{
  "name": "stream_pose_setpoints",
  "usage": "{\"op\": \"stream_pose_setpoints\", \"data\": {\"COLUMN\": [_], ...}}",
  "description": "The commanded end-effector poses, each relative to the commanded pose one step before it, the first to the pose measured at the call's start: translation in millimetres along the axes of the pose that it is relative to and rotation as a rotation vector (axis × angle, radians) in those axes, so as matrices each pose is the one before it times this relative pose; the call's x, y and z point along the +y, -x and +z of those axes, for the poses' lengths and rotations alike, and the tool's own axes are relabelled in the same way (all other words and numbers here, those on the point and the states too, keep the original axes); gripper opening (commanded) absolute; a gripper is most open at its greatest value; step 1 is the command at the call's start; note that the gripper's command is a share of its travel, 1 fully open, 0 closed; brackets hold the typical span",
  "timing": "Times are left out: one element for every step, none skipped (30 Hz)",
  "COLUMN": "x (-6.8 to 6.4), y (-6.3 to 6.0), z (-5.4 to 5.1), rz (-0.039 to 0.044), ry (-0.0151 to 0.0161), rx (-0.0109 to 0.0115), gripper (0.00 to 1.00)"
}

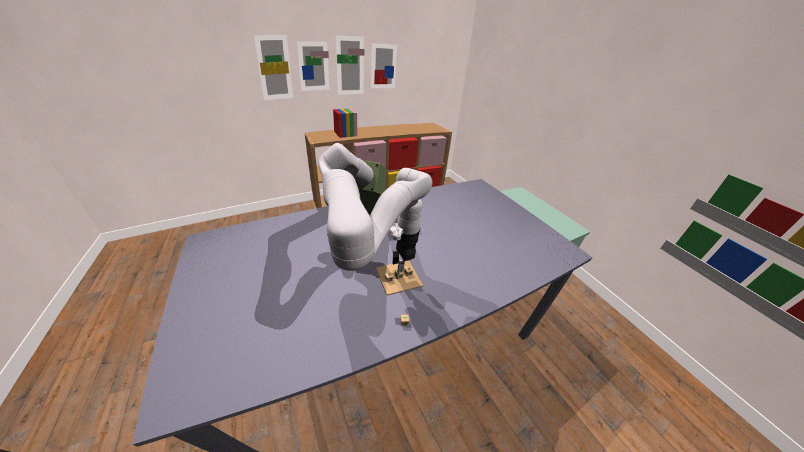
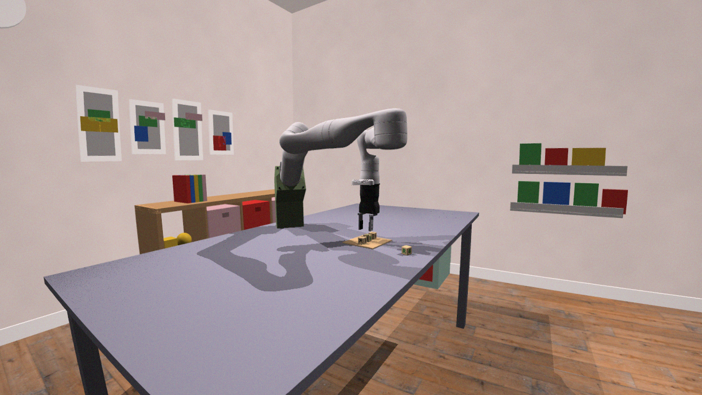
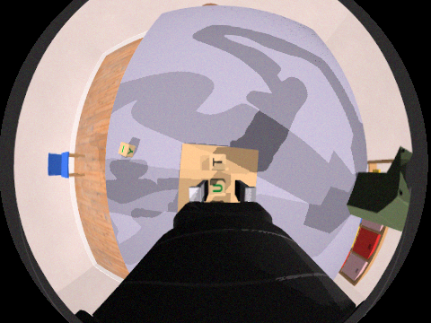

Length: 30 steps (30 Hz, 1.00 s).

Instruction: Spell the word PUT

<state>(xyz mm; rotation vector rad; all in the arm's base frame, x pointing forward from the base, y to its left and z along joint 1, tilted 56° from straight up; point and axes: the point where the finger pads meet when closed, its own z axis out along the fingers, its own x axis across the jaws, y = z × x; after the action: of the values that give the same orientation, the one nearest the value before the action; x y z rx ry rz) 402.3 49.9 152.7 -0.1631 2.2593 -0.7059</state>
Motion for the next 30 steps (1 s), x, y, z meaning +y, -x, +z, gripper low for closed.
{"op": "stream_pose_setpoints", "data": {"x": [3.48, 0.00, 0.00, 0.00, 0.00, 0.00, 0.00, 0.00, 0.00, 0.00, 0.00, 0.00, 0.00, 0.00, 0.00, 0.00, 0.00, 0.00, 0.00, 0.00, 0.00, 0.00, 0.00, 0.00, 0.00, 0.00, 0.00, 0.00, 0.00, 0.00], "y": [5.83, 0.00, 0.00, 0.00, 0.00, 0.01, 0.00, 0.00, 0.00, 0.00, 0.00, 0.00, 0.00, 0.00, 0.00, 0.00, 0.00, 0.00, 0.00, 0.00, 0.00, 0.00, 0.00, 0.00, 0.00, 0.00, 0.00, 0.00, 0.00, 0.00], "z": [-15.29, -4.75, -4.51, -4.21, -3.86, -3.46, -3.02, -2.55, -2.08, -1.61, -1.16, -0.75, 0.00, 0.00, -0.41, -0.16, -0.02, 0.00, 0.00, 0.00, 0.00, 0.00, 0.00, 0.00, 0.00, 0.00, 0.00, 0.00, 0.00, 0.00], "rz": [0.00008, 0.00000, 0.00000, 0.00000, -0.00001, 0.00001, 0.00000, 0.00000, 0.00000, 0.00001, 0.00000, 0.00000, 0.00000, 0.00000, 0.00000, 0.00000, 0.00000, 0.00000, 0.00000, 0.00000, 0.00000, 0.00000, 0.00000, 0.00000, 0.00000, 0.00000, 0.00000, 0.00000, 0.00000, 0.00000], "ry": [0.01144, 0.00000, 0.00000, 0.00000, 0.00000, -0.00001, 0.00000, 0.00000, 0.00000, 0.00000, 0.00000, 0.00000, 0.00000, 0.00000, 0.00000, 0.00000, 0.00000, 0.00000, 0.00000, 0.00000, 0.00000, 0.00000, 0.00000, 0.00000, 0.00000, 0.00000, 0.00000, 0.00000, 0.00000, 0.00000], "rx": [-0.01828, 0.00000, 0.00000, 0.00000, 0.00000, -0.00001, 0.00000, 0.00000, 0.00000, 0.00000, 0.00000, 0.00000, 0.00000, 0.00000, 0.00000, 0.00000, 0.00000, 0.00000, 0.00000, 0.00000, 0.00000, 0.00000, 0.00000, 0.00000, 0.00000, 0.00000, 0.00000, 0.00000, 0.00000, 0.00000], "gripper": [0.79, 0.79, 0.79, 0.79, 0.79, 0.79, 0.79, 0.79, 0.79, 0.79, 0.79, 0.79, 0.79, 0.79, 0.79, 0.79, 0.79, 1.00, 1.00, 1.00, 1.00, 1.00, 1.00, 1.00, 1.00, 1.00, 1.00, 1.00, 1.00, 1.00]}}
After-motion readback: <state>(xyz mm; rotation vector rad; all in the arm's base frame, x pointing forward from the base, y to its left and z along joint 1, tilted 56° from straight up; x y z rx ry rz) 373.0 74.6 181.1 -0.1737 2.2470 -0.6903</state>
